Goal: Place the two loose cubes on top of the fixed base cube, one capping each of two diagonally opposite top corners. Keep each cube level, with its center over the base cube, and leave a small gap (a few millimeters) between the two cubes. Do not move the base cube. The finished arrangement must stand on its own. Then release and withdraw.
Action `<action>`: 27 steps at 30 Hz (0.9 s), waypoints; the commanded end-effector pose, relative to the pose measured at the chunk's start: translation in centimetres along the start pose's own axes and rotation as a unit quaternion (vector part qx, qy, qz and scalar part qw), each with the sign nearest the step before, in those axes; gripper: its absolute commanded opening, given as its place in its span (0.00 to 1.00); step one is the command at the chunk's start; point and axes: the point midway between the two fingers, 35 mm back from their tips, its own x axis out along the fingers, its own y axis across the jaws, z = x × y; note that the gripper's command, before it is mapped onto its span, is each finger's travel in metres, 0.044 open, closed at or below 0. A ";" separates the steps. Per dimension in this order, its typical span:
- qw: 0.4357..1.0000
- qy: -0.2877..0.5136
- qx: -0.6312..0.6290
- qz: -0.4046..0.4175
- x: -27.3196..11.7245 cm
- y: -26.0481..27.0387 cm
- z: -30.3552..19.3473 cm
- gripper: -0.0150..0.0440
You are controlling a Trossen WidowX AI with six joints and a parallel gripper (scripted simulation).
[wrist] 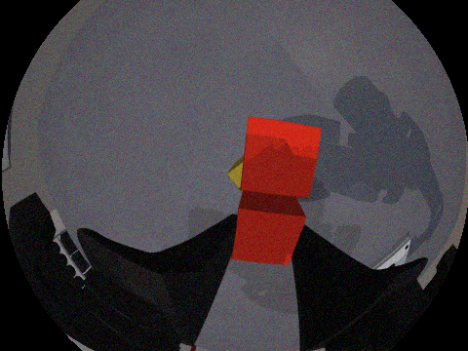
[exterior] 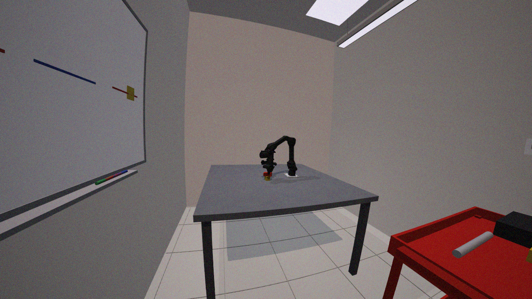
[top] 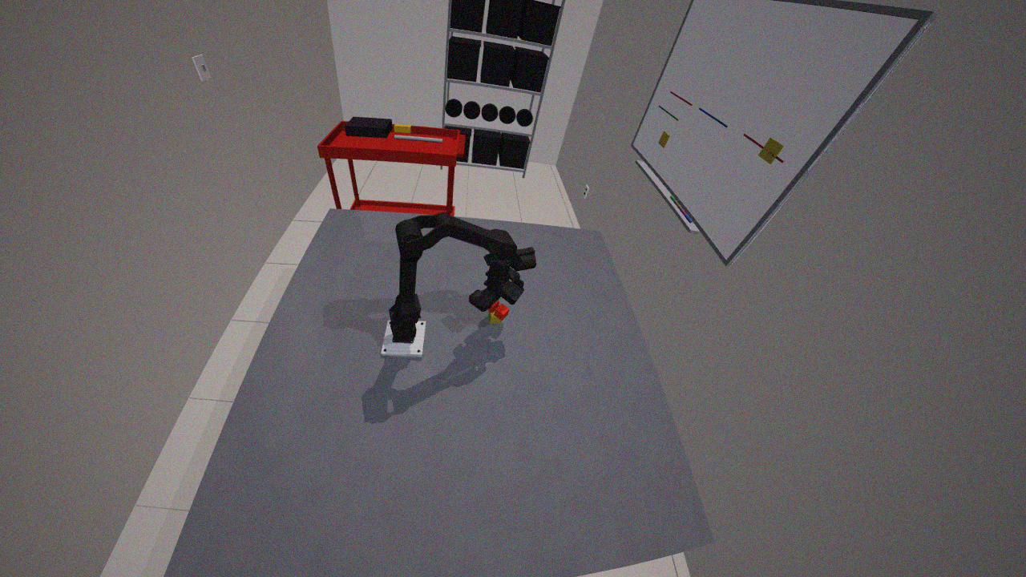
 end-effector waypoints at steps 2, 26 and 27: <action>1.000 0.002 0.002 0.001 0.1 0.0 -0.1 0.57; 1.000 0.000 0.000 0.000 -3.3 0.0 0.0 0.60; 1.000 0.000 0.000 0.000 -3.5 0.0 0.0 0.60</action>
